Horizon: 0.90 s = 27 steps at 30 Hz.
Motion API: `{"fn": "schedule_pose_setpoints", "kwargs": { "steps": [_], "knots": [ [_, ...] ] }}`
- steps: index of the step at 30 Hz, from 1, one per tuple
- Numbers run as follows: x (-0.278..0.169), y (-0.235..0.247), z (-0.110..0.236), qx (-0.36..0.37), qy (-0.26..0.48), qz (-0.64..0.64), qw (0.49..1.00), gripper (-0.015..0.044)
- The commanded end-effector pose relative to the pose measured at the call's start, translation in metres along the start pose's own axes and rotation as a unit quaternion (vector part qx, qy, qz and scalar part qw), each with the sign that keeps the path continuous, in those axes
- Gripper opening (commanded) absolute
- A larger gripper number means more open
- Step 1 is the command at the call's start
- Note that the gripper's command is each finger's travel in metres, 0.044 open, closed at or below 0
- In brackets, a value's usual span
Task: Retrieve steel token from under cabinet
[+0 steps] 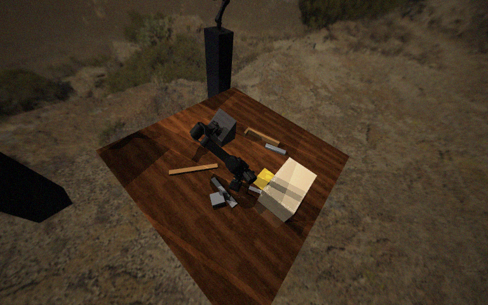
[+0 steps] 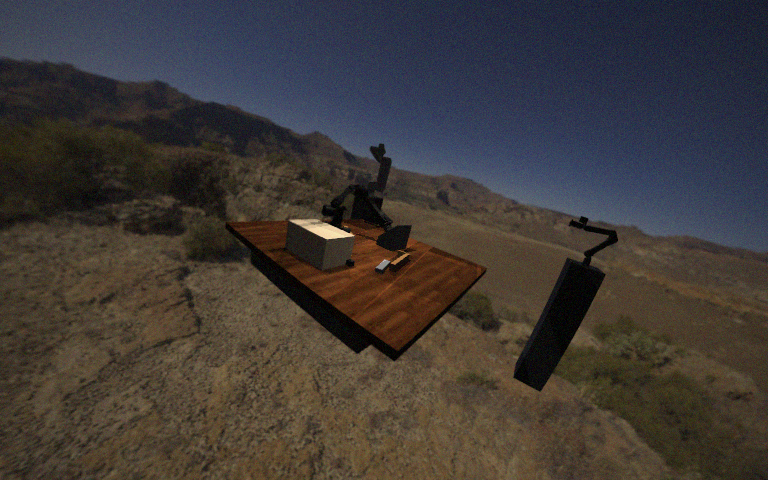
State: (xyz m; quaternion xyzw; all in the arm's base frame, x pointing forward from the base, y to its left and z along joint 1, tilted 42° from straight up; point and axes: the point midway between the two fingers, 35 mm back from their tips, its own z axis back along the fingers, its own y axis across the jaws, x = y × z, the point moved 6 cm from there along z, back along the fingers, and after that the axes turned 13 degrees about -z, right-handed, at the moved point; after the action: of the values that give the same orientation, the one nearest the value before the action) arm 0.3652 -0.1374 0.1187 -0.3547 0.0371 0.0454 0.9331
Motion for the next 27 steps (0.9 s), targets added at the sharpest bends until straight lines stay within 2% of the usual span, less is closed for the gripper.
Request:
{"fn": "schedule_pose_setpoints", "kwargs": {
  "steps": [1, 27],
  "knots": [
    [0.004, 0.001, 0.000, -0.001, 0.000, -0.001, 1.000, 0.0000],
    [-0.001, 0.026, -0.002, 0.000, 0.000, -0.001, 1.000, 0.0000]
  ]
}}
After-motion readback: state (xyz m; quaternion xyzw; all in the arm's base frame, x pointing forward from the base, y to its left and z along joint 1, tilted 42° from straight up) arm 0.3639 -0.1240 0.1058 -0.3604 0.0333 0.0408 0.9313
